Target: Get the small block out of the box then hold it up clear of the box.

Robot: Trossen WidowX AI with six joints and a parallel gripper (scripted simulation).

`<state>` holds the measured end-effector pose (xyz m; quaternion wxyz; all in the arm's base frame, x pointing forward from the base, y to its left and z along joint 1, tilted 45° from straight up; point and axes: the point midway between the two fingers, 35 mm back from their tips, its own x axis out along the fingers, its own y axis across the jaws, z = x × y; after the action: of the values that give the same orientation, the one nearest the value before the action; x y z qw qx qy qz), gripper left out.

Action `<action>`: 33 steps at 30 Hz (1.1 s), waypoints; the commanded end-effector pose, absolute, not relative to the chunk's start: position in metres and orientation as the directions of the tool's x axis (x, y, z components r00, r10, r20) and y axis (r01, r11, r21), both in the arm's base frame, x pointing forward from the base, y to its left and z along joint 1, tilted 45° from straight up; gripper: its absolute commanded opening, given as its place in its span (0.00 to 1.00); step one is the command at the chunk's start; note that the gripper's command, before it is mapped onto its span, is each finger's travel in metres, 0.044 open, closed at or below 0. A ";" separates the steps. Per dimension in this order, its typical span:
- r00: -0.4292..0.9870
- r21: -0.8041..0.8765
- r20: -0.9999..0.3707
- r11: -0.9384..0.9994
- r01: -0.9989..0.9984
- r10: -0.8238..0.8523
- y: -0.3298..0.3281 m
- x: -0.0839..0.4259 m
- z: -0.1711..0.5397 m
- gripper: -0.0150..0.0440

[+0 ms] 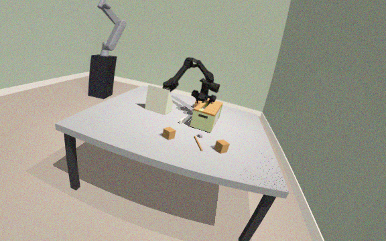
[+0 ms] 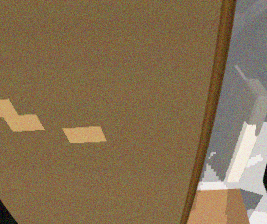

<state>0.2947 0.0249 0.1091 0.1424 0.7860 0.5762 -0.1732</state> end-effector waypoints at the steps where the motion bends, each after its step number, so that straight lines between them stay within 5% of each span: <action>1: 0.277 0.031 -0.432 -0.293 0.956 0.858 0.030 0.296 0.115 0.93; 29: 0.290 0.040 -0.436 -0.304 0.952 0.852 0.001 0.287 0.167 0.93; 33: 0.286 0.303 -0.469 -0.152 0.941 0.835 0.006 0.284 0.169 0.75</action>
<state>0.2870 0.0014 0.1664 0.1991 0.7778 0.5797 -0.1390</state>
